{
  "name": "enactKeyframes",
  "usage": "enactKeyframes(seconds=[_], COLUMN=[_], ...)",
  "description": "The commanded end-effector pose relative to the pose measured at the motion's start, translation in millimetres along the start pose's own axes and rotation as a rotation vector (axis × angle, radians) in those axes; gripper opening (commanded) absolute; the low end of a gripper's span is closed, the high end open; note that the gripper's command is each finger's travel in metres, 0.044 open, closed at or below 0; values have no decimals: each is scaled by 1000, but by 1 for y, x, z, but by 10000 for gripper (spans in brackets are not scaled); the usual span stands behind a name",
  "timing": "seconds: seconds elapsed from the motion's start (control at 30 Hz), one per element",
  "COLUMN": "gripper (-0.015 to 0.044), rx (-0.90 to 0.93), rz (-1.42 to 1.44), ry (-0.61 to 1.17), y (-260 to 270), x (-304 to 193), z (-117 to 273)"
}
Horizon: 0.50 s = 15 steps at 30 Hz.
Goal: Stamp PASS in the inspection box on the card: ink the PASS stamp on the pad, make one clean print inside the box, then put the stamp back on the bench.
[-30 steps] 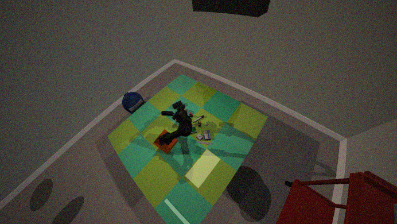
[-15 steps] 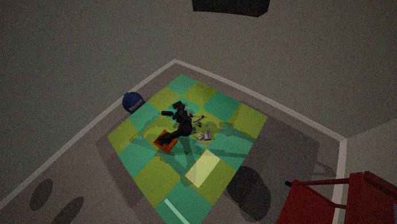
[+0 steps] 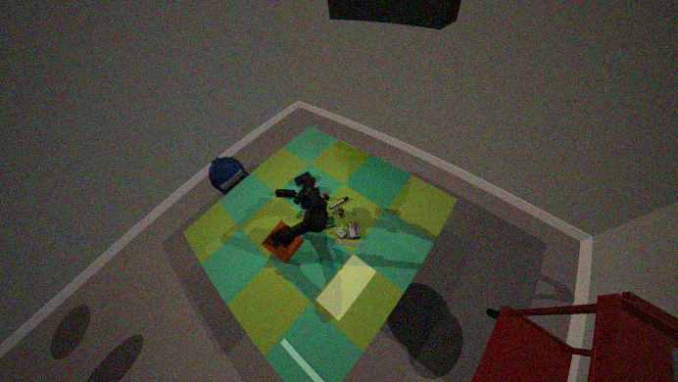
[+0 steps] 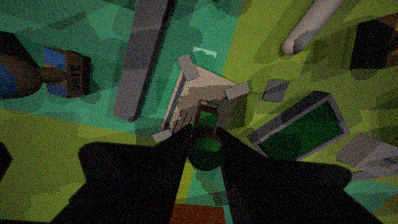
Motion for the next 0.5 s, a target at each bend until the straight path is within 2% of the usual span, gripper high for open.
enactKeyframes(seconds=[0.0, 0.47], gripper=[0, 0], rx=[-1, 3], rz=[-6, -6], ry=[-2, -2], y=[0, 1], x=[0, 2], z=[2, 19])
Point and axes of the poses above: the point midway between the two fingers, 35 mm back from their tips, its own z axis back along the fingers, its own y axis across the jaws, x = y × z, the point moved 10 cm from there along z, back along the fingers, and after that the axes turned 7 degrees about -z, right-handed, at the moved point
